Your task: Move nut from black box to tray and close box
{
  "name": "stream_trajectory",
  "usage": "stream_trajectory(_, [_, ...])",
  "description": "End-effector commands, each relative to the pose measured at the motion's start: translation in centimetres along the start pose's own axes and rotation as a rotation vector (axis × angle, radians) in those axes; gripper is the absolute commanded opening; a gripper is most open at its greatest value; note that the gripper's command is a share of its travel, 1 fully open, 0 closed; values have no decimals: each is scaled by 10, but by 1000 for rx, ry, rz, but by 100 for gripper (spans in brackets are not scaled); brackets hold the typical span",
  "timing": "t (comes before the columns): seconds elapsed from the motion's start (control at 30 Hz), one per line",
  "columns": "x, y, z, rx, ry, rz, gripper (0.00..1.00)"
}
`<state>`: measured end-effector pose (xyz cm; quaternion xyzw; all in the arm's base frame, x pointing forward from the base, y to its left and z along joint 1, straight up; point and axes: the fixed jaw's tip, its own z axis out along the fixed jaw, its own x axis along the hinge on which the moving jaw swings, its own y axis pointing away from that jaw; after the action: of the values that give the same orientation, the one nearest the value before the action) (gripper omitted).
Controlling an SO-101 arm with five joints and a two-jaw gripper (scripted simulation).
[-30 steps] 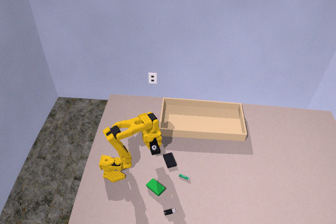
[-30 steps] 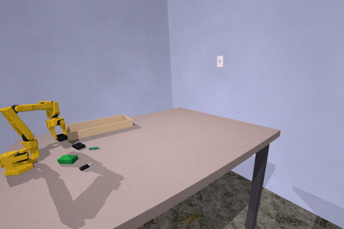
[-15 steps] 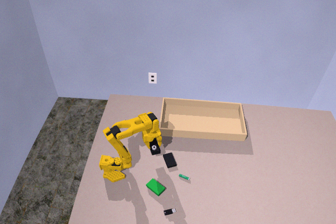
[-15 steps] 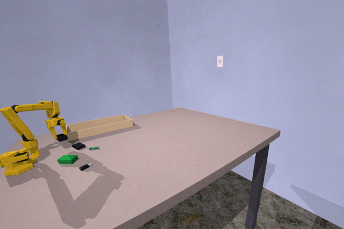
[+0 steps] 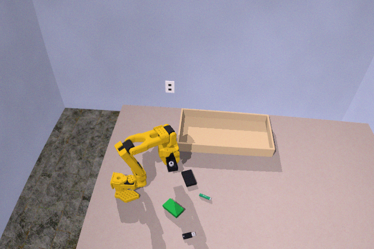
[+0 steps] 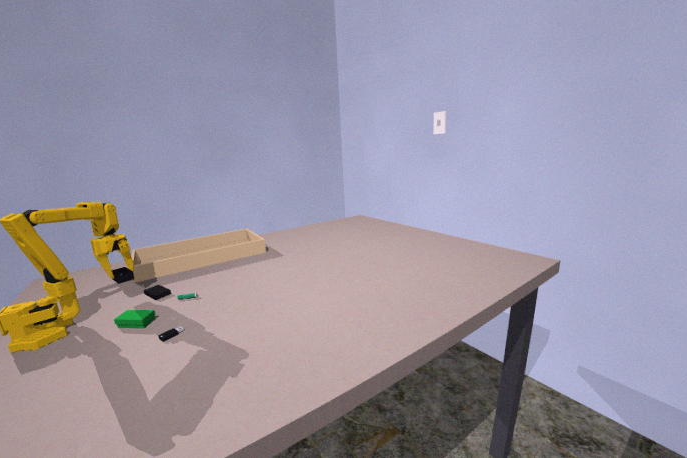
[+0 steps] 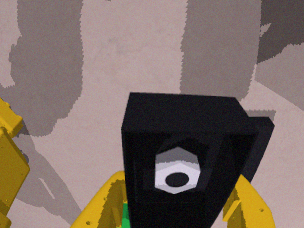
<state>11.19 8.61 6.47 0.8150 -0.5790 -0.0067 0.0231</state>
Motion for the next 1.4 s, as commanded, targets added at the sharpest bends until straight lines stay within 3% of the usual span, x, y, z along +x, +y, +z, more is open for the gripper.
stream_trajectory(0.0, [-7,-7,-5,45,-17,56,20])
stream_trajectory(0.2, [-13,-10,-6,44,-19,146,20])
stream_trajectory(1.07, [-66,-27,-8,36,-35,879,20])
stream_trajectory(1.37, [-75,-29,-7,34,-37,995,20])
